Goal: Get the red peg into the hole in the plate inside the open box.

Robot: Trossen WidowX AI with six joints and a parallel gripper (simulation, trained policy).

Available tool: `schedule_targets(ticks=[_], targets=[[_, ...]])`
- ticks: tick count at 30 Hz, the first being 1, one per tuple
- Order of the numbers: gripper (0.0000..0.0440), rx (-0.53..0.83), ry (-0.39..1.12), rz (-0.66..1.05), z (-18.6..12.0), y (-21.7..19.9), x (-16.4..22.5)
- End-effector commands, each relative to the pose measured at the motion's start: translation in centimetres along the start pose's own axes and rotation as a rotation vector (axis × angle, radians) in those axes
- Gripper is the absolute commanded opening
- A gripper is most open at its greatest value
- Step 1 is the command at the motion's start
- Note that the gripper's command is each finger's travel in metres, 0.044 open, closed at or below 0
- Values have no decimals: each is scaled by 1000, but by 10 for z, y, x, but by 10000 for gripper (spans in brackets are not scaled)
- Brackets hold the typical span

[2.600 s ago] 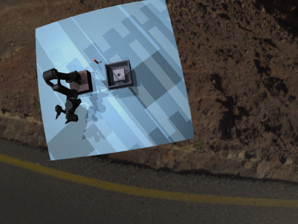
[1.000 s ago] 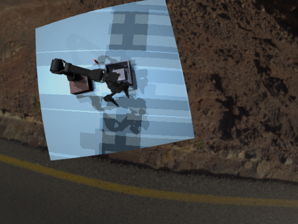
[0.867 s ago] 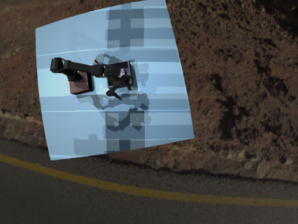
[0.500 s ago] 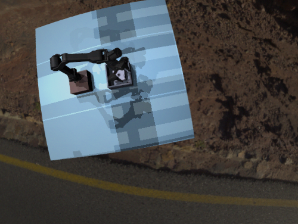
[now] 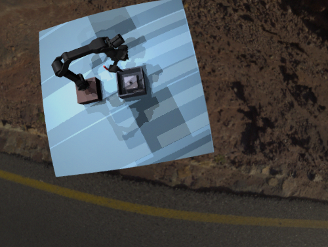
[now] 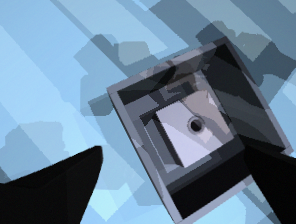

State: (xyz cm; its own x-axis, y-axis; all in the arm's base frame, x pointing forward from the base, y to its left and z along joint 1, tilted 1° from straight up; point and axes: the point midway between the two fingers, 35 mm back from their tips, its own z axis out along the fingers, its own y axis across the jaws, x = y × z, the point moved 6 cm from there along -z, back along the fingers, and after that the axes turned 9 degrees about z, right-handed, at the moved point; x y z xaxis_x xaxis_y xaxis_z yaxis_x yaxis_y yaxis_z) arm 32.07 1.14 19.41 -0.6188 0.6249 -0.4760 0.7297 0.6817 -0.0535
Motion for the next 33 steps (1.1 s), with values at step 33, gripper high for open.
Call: schedule_targets(ticks=[33], targets=[[440,286,428,-34,-25,-15,158]])
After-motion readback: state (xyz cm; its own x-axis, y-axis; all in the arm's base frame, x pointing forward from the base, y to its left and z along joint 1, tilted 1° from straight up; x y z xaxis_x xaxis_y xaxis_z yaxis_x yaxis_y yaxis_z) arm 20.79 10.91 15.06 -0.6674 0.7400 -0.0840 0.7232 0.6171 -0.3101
